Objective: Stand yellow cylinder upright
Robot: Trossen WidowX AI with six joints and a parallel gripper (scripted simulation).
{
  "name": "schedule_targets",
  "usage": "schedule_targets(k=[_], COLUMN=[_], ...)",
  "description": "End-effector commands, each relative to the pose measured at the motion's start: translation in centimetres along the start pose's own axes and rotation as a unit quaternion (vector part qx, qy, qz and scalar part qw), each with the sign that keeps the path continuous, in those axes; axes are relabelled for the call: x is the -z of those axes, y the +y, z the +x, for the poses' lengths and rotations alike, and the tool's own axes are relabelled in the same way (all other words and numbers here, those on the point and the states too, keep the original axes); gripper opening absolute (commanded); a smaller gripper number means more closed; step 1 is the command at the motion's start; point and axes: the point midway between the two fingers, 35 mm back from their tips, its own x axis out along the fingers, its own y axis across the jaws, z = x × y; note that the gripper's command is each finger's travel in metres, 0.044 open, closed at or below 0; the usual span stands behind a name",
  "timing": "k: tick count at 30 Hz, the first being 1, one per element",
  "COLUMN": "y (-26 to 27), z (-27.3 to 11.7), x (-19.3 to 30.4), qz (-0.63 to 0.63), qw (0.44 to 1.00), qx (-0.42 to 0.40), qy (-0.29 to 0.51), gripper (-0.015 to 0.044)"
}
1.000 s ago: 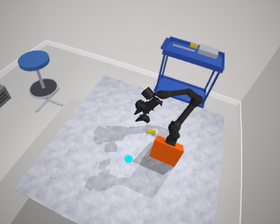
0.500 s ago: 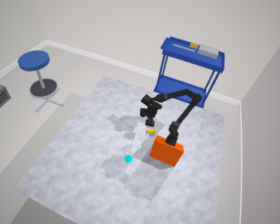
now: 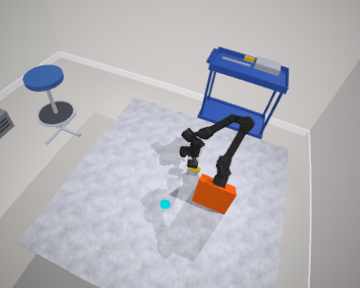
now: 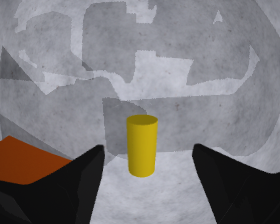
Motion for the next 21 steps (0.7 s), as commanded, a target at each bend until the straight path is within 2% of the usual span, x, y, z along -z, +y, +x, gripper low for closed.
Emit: schedule_targets(k=[1, 3, 9, 17, 21], y=[0.3, 0.2, 0.2, 0.2, 0.2], z=[4.6, 6.0, 6.1, 6.1, 6.1], x=[0.7, 1.2, 1.2, 1.2, 1.2], qz=[-0.009, -0.010, -0.010, -0.010, -0.010], qw=[1.000, 1.000, 1.000, 1.000, 1.000], qx=[-0.001, 0.003, 0.003, 0.003, 0.003], qy=[0.005, 0.006, 0.006, 0.006, 0.006], gripper=[0.0309, 0.0309, 0.0309, 0.0105, 0.0105])
